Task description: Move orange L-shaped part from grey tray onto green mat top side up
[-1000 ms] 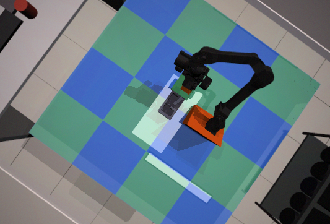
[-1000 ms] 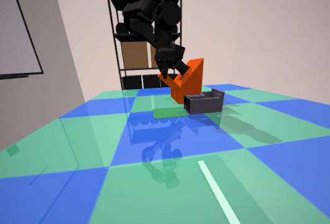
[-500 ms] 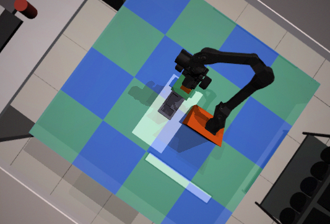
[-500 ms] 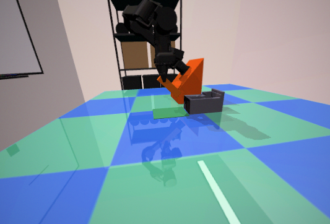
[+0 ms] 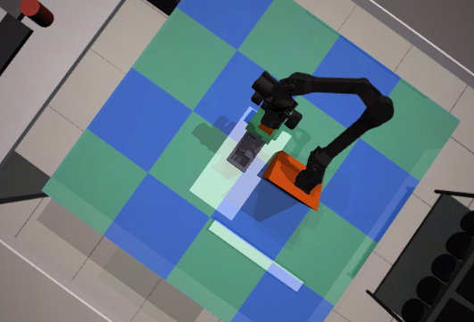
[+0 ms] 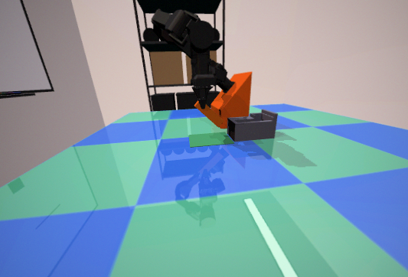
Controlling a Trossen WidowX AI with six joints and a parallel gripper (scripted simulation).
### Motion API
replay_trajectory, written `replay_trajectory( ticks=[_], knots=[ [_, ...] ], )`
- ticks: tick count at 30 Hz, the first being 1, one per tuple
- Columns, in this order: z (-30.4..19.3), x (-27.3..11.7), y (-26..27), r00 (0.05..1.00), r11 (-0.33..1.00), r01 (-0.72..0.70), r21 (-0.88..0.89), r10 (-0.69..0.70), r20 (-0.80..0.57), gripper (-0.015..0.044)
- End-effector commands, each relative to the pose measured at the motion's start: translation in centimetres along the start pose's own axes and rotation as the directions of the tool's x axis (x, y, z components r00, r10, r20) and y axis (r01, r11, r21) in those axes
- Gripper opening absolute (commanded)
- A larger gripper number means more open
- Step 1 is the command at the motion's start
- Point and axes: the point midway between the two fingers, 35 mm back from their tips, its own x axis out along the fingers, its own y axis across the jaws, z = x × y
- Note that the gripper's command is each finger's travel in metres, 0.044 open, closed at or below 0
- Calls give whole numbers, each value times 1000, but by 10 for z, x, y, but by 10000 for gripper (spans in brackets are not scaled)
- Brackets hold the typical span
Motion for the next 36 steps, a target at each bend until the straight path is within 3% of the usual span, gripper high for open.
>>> replay_trajectory(
  ticks=[1,36],
  knots=[
    [0,6,1,1000,1000,0,-5,0,-2,0],
    [-1,44,2,1000,1000,0,-5,0,-5,0]
  ],
)
